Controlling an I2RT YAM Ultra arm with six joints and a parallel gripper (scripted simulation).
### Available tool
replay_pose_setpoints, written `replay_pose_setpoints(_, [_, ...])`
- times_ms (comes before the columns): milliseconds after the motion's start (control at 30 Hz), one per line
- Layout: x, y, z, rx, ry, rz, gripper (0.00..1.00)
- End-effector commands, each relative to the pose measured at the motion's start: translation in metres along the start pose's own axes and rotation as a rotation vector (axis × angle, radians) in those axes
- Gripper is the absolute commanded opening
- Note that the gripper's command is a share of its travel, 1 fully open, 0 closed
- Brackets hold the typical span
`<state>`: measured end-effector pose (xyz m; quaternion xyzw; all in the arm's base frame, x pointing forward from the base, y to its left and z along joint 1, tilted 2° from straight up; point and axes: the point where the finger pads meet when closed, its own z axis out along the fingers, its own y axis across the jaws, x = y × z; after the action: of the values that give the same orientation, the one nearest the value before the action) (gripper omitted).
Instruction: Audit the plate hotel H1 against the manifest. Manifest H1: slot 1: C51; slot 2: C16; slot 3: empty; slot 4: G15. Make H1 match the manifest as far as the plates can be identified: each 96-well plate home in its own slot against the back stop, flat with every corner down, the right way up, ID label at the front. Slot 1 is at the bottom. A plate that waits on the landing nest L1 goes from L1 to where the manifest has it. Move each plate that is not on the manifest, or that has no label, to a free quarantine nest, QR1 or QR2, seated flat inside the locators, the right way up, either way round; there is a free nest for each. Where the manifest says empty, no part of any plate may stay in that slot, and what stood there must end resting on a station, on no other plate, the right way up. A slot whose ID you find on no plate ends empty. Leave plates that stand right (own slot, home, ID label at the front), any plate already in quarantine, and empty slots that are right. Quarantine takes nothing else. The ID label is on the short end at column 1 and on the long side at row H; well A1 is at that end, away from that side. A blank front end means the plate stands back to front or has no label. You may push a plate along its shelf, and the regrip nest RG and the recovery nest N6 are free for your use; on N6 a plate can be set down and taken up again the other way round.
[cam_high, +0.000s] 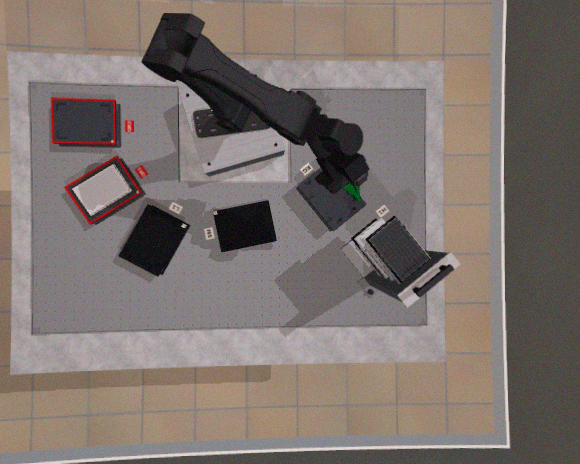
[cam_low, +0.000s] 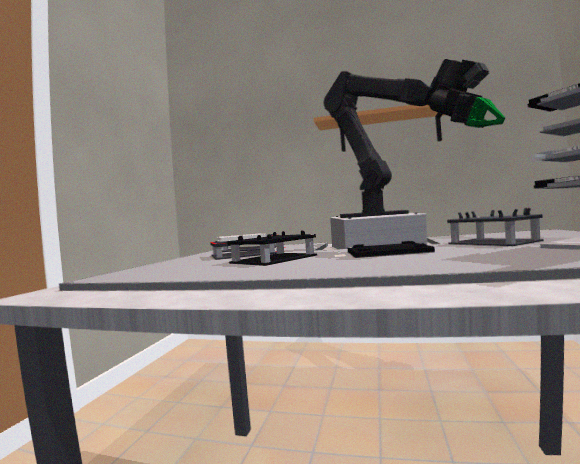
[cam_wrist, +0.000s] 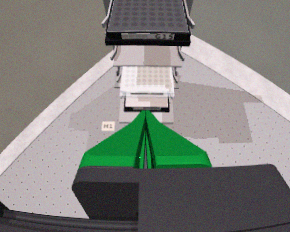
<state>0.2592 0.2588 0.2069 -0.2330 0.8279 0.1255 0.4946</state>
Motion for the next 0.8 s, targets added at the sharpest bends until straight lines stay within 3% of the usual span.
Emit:
replay_pose_setpoints(0, [-0.008,-0.001,-0.006,0.004,-0.027,0.015,0.00])
replay_pose_setpoints(433, [0.003,-0.001,-0.025,0.004,-0.027,0.016,0.00])
replay_pose_setpoints(767, [0.003,-0.001,-0.026,0.004,-0.026,0.016,0.00])
